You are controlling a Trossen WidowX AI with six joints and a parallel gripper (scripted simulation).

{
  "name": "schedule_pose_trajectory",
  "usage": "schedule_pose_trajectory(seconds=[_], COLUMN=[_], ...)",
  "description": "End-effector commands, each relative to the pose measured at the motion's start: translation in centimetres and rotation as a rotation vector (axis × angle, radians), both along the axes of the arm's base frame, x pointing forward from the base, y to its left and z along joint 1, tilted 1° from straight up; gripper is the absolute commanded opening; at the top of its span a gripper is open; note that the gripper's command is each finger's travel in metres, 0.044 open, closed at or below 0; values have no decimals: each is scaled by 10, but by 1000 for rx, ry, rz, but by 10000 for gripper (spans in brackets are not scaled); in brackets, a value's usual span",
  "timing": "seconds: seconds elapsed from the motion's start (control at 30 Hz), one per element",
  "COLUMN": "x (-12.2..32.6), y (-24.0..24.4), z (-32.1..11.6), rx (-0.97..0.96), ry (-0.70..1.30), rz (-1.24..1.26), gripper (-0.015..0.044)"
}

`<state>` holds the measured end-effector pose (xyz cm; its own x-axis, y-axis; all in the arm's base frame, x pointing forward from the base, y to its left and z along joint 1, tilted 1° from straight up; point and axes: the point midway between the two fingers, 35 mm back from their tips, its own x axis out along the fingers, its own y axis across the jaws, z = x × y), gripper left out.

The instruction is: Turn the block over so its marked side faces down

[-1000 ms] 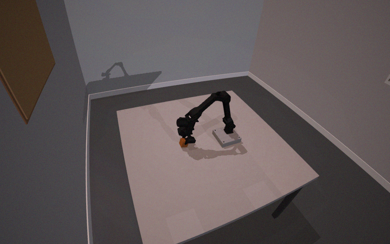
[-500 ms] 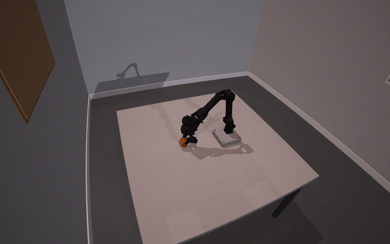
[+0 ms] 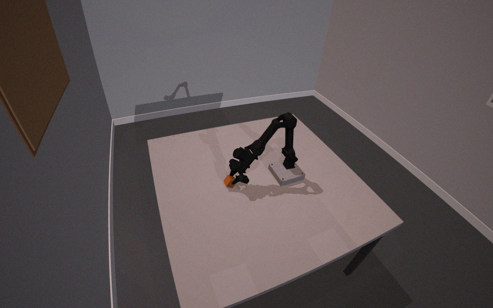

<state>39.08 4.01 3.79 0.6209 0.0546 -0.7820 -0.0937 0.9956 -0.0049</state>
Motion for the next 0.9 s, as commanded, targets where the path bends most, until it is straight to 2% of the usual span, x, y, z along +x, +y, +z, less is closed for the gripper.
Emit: schedule_pose_trajectory(seconds=[0.0, 0.7, 0.87], x=[3, -8, -11], y=[0, -1, -2], z=[-6, -16, -15], rx=[2, 32, 33], ry=[-59, -377, -399], rz=[-1, 3, 4], gripper=[0, 0, 0])
